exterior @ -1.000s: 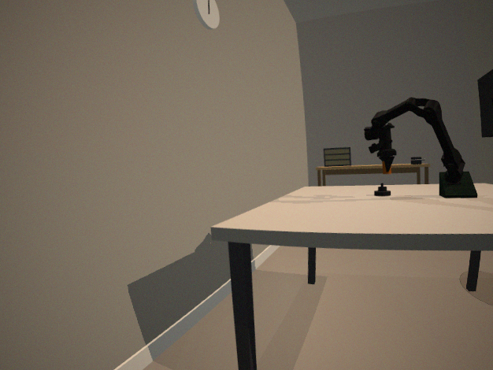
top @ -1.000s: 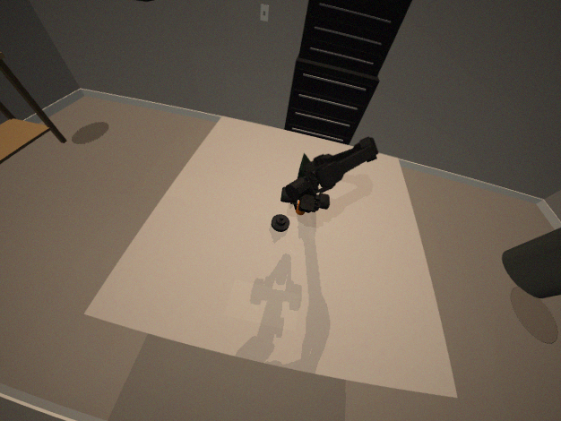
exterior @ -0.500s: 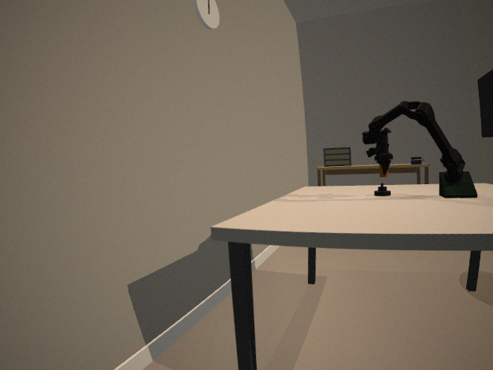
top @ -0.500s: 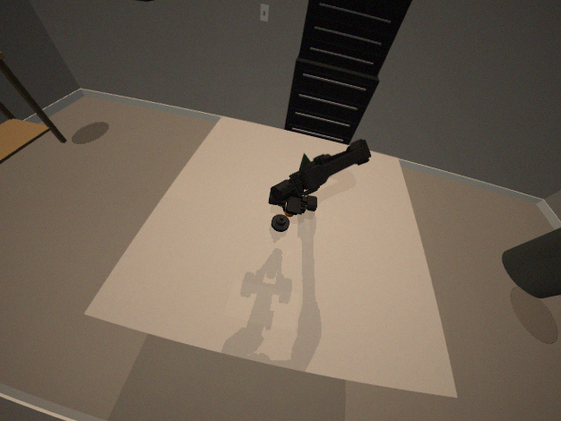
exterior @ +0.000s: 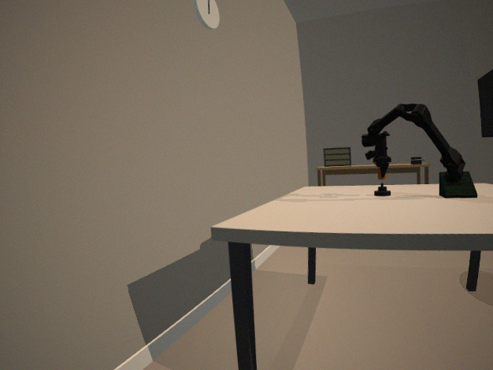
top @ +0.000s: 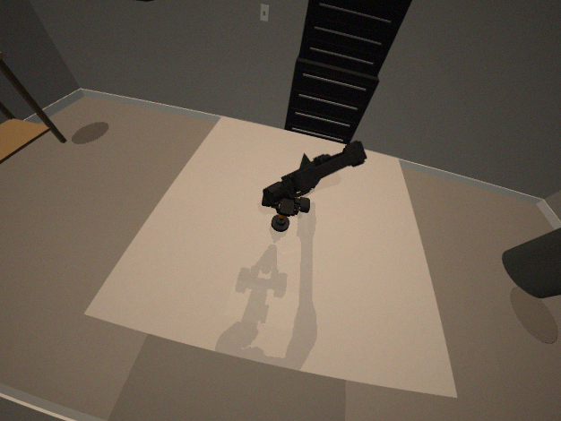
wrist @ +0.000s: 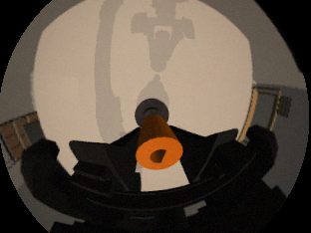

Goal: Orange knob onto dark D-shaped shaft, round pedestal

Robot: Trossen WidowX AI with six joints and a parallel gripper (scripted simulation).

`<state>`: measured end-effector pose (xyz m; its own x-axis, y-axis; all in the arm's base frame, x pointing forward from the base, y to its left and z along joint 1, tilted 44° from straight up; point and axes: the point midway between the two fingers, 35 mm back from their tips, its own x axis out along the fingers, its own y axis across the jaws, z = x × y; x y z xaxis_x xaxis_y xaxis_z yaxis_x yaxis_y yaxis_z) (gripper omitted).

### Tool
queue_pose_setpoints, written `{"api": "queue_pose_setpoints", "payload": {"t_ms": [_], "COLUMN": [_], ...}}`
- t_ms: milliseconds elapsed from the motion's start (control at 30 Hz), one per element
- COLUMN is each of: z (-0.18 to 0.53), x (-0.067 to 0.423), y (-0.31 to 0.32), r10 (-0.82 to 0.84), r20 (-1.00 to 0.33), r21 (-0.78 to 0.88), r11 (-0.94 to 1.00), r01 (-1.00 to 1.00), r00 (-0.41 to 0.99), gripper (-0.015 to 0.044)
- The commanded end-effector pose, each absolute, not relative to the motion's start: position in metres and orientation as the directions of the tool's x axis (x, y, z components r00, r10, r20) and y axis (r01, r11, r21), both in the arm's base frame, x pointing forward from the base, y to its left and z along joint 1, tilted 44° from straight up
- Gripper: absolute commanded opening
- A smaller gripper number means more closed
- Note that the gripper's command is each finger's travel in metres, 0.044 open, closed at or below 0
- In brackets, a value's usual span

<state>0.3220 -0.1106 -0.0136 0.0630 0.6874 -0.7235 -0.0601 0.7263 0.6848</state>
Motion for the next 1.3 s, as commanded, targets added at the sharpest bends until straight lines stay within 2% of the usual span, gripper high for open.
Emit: {"api": "queue_pose_setpoints", "payload": {"t_ms": [0, 1267], "z": [-0.0218, -0.0287], "x": [0.3222, 0.3248], "y": [-0.1036, -0.0977], "r10": [0.689, 0.69], "r20": [-0.722, -0.721], "r21": [0.687, 0.687], "r11": [0.724, 0.724], "r01": [-0.056, -0.064], "r00": [0.062, 0.062], "gripper": [0.0, 0.0]}}
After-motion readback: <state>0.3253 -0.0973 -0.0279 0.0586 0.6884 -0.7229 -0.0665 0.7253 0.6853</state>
